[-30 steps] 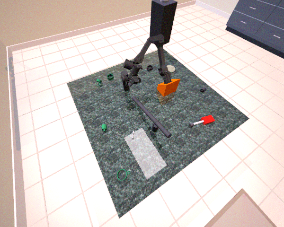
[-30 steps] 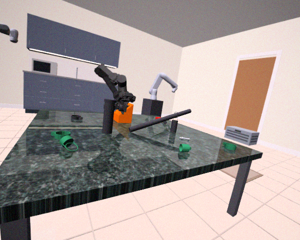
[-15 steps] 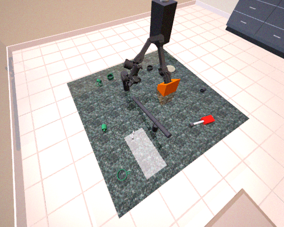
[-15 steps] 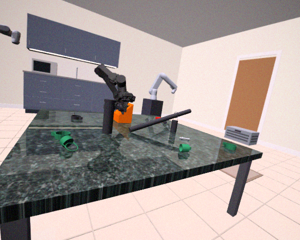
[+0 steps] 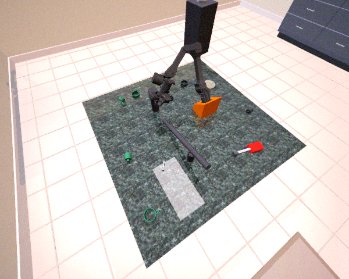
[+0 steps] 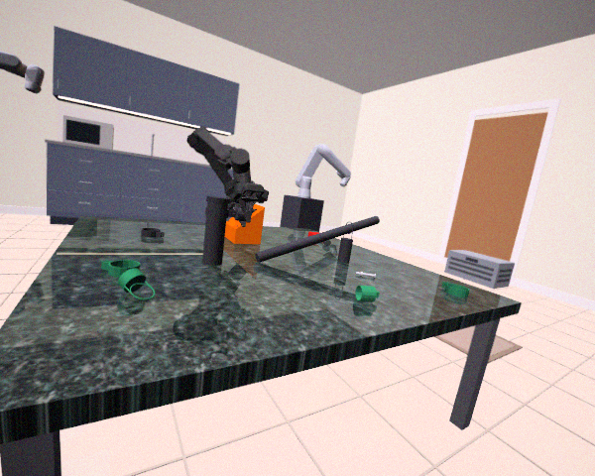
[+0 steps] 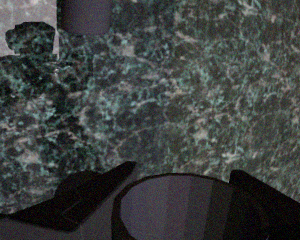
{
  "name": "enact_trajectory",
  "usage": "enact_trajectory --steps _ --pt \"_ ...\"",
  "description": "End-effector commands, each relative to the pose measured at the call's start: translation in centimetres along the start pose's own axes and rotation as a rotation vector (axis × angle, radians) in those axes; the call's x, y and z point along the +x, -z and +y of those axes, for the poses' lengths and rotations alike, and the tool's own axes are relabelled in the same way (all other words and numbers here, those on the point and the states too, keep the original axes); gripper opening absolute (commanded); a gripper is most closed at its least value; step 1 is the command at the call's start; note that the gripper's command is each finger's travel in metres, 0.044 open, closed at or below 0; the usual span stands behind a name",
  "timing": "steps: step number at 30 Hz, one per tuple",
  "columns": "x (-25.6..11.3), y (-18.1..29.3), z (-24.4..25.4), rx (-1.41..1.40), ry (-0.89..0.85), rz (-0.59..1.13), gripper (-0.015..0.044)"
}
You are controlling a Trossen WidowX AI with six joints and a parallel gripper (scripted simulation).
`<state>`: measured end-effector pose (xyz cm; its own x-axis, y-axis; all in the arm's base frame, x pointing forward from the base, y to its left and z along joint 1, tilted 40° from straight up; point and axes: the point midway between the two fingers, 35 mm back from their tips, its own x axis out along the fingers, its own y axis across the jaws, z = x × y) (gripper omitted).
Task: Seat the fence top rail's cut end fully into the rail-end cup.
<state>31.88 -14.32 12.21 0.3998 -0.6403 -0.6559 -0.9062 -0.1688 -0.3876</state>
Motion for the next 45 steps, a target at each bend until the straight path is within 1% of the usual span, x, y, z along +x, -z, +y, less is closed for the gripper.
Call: enact_trajectory --steps 1,8,17,22,37,45 --pt "0.0 0.0 0.0 0.001 0.000 0.000 0.0263" --pt "-1.1 -1.5 -0.8 0.005 -0.003 -0.003 0.0440" --pt "-3.3 -3.9 -1.9 0.007 -0.001 0.001 0.0440" --pt "-3.3 -4.0 -2.0 0.050 0.003 -0.009 0.0440" --pt "-8.8 -12.2 -4.7 1.051 -0.038 -0.042 0.0440" --pt "-11.2 -14.9 -5.0 1.323 -0.035 -0.031 0.0440"
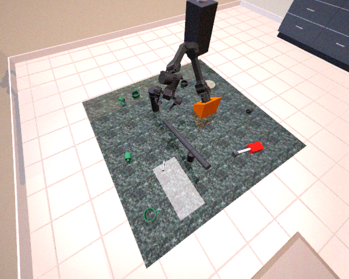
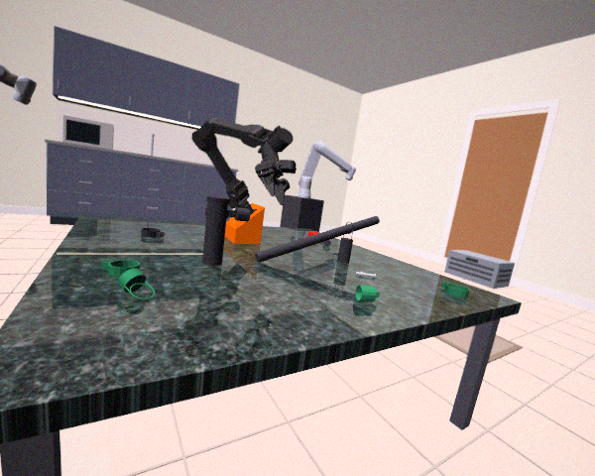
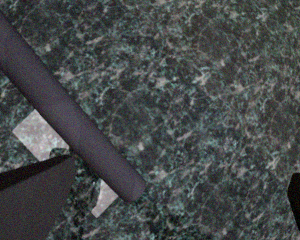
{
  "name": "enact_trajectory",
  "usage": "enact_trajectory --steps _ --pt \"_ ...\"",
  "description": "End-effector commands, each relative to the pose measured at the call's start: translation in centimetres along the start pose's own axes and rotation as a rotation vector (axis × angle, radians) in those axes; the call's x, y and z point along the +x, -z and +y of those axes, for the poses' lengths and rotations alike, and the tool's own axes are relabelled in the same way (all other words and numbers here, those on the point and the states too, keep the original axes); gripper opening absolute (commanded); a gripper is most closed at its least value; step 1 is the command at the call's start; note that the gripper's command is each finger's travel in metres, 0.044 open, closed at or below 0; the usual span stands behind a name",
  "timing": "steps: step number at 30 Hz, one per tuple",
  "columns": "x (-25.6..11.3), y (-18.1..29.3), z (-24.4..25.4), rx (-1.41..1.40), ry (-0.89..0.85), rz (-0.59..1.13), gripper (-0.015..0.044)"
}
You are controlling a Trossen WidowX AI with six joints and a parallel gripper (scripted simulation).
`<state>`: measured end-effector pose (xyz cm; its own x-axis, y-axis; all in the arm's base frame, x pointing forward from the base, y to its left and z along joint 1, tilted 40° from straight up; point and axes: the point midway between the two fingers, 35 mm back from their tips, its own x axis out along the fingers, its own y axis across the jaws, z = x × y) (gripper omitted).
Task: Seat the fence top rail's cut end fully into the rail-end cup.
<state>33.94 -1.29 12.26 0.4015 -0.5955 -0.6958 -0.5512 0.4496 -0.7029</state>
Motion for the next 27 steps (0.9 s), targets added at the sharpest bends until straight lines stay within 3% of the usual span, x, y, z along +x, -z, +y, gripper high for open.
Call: enact_trajectory --steps 1,7,27 --pt "-3.52 -4.36 3.17 0.558 0.017 0.009 0.0440" --pt "-4.28 -5.01 3.75 0.732 0.026 0.007 0.0440" --pt "-3.92 -5.07 3.87 0.682 0.020 0.023 0.0440"
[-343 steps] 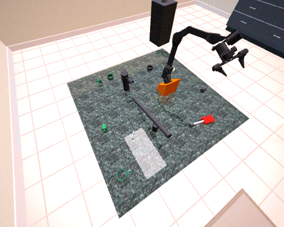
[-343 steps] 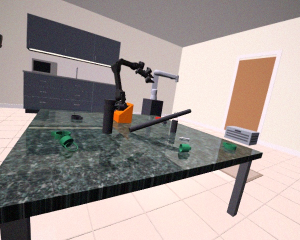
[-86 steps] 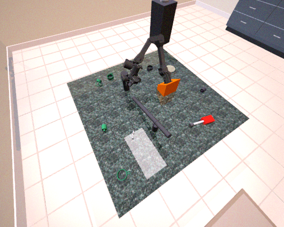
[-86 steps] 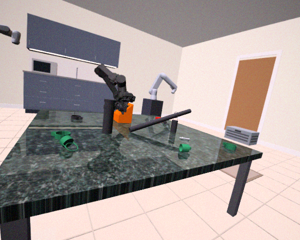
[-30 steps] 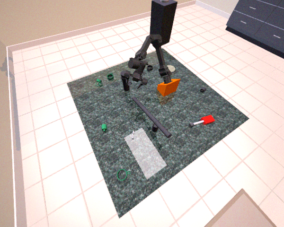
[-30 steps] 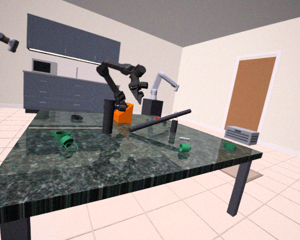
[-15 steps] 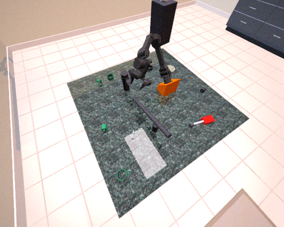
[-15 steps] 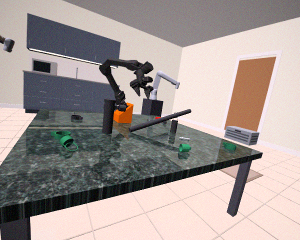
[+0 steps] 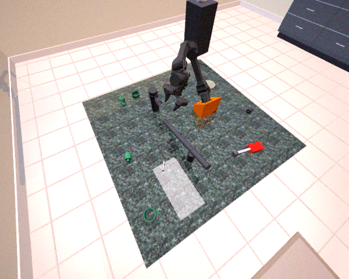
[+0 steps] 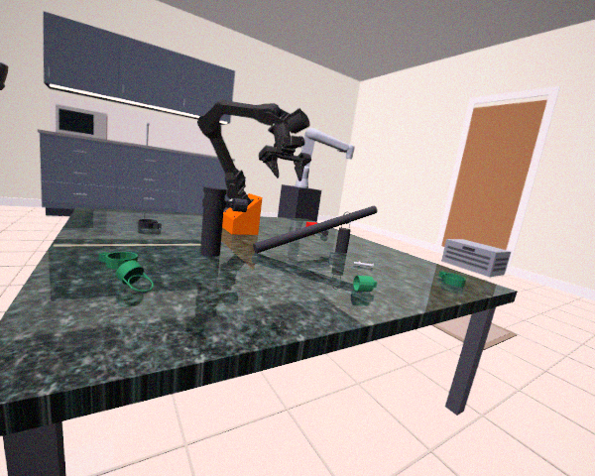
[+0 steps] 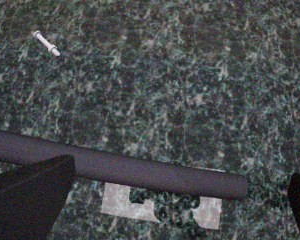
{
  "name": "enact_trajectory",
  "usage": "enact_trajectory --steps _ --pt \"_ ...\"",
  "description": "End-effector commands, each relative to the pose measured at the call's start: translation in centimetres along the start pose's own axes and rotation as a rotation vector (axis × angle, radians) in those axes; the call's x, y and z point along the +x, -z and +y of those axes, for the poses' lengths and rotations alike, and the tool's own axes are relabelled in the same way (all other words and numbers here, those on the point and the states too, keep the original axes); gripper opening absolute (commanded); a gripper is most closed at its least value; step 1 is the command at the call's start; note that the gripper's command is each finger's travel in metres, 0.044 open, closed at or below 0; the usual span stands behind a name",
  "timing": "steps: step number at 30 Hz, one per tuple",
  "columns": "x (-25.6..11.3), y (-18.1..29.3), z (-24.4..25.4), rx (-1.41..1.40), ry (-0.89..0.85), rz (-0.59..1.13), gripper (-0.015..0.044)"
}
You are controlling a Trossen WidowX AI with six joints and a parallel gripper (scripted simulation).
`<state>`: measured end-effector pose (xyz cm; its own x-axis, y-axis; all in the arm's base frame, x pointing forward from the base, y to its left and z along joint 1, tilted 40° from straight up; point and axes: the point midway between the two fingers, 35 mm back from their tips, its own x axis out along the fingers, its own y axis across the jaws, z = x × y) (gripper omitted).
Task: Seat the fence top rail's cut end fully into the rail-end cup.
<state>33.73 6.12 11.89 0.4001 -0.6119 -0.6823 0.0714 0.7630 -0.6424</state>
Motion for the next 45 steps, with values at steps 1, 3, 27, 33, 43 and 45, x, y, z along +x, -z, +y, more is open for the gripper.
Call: enact_trajectory --steps 1,3,27,33,43,45 --pt "0.7 0.0 0.4 -0.083 0.004 0.030 0.0440" --pt "1.7 0.1 0.8 -0.224 -0.004 0.075 0.0440" --pt "11.1 3.6 3.8 -1.461 -0.388 0.412 0.0440" --pt "11.1 3.6 3.8 -1.461 -0.388 0.412 0.0440" --pt "14.2 5.3 3.8 -1.461 -0.387 0.413 0.0440" --pt "14.3 5.4 3.8 -1.461 -0.387 0.413 0.0440"
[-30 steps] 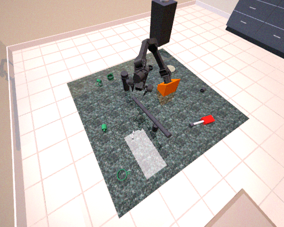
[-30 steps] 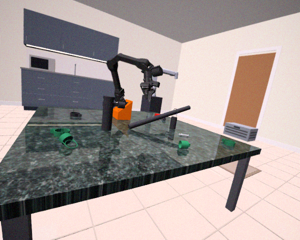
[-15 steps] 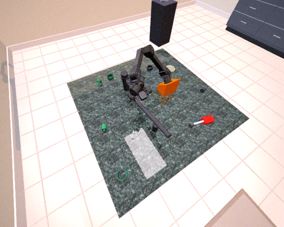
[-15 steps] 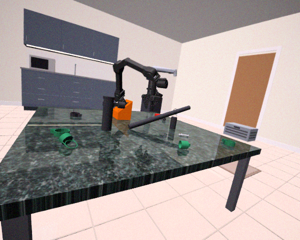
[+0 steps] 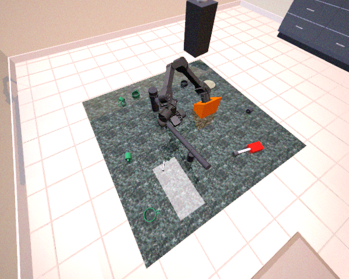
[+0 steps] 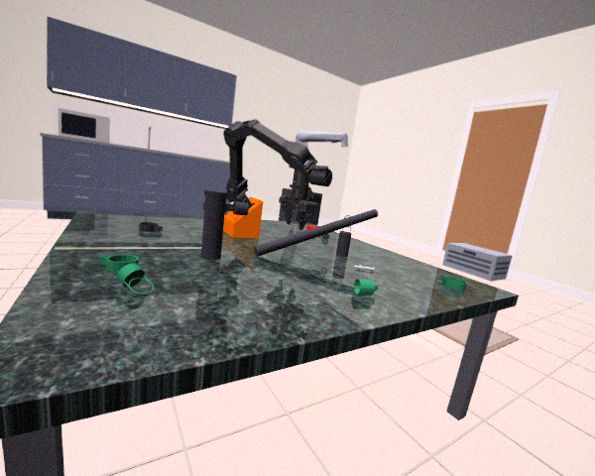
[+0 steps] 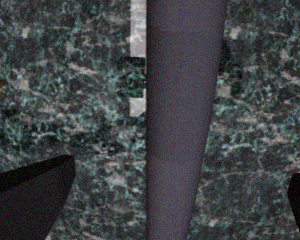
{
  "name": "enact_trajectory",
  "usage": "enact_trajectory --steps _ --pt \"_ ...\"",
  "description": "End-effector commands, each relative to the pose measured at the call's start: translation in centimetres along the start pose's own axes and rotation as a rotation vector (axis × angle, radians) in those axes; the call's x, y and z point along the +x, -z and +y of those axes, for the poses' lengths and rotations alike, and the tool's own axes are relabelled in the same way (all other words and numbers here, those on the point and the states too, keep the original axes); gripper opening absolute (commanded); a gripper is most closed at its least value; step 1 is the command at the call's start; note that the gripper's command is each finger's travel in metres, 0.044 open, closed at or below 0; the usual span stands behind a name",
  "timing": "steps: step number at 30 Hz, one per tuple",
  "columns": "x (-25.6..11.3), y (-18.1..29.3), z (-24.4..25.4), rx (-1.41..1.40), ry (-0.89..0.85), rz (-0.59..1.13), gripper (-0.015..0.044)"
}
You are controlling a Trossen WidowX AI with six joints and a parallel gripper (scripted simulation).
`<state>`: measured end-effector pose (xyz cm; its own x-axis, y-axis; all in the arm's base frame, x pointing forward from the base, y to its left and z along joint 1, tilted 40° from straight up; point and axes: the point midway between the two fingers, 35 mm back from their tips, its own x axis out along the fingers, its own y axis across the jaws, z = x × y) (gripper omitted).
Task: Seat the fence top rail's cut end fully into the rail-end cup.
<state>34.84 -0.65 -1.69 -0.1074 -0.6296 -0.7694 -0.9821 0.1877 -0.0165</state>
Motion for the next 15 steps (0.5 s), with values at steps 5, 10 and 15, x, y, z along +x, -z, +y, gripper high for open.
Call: enact_trajectory --steps 5,10,15 --pt "1.8 -0.2 0.0 -0.011 0.006 0.004 0.0440" --pt "2.0 -0.2 0.0 -0.011 0.006 0.004 0.0440" --pt "2.6 -0.2 -0.1 -0.011 0.006 0.004 0.0440"
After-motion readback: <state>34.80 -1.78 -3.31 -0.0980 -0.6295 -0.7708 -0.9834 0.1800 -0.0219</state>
